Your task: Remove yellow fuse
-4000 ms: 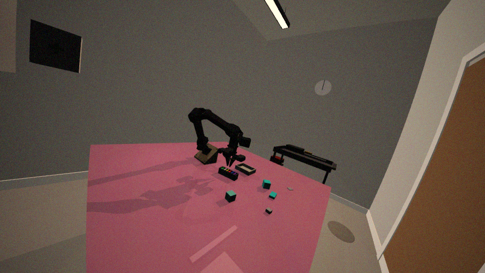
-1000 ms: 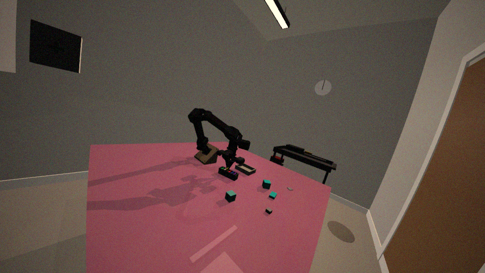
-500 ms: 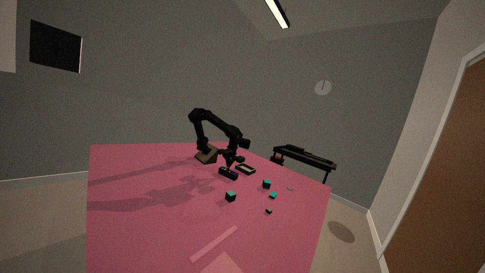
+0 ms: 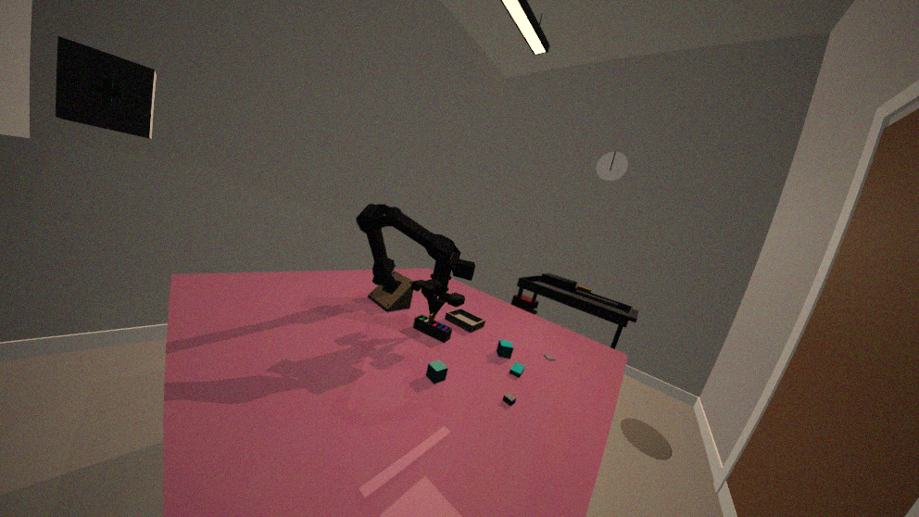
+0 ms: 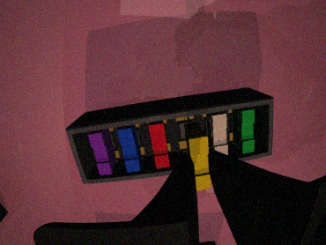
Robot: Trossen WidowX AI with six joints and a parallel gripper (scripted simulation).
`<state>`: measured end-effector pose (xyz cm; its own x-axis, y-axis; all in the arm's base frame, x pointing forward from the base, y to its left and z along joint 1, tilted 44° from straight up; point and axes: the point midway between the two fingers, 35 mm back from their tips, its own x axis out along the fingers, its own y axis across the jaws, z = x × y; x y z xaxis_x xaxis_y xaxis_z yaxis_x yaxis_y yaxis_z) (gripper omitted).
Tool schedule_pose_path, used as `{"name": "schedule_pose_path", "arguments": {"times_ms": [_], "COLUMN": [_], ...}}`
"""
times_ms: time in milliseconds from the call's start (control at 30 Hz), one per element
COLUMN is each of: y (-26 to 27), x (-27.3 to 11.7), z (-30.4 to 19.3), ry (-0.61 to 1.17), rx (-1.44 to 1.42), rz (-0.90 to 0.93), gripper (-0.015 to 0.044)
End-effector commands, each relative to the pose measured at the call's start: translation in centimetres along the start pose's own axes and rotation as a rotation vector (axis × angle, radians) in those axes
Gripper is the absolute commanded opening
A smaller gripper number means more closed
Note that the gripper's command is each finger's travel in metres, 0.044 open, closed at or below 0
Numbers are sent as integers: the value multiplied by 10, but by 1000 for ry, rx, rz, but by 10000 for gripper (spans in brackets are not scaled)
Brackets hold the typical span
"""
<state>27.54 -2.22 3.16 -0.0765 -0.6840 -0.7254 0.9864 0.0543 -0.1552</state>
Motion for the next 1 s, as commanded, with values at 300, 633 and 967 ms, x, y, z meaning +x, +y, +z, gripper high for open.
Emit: {"name": "schedule_pose_path", "arguments": {"times_ms": [300,633,967], "y": [0,1,4], "x": [-8,-21,-31], "z": [0,0,-7], "ry": [4,4,6], "rx": [6,5,5], "rz": [3,3,4], "gripper": [0,0,0]}}
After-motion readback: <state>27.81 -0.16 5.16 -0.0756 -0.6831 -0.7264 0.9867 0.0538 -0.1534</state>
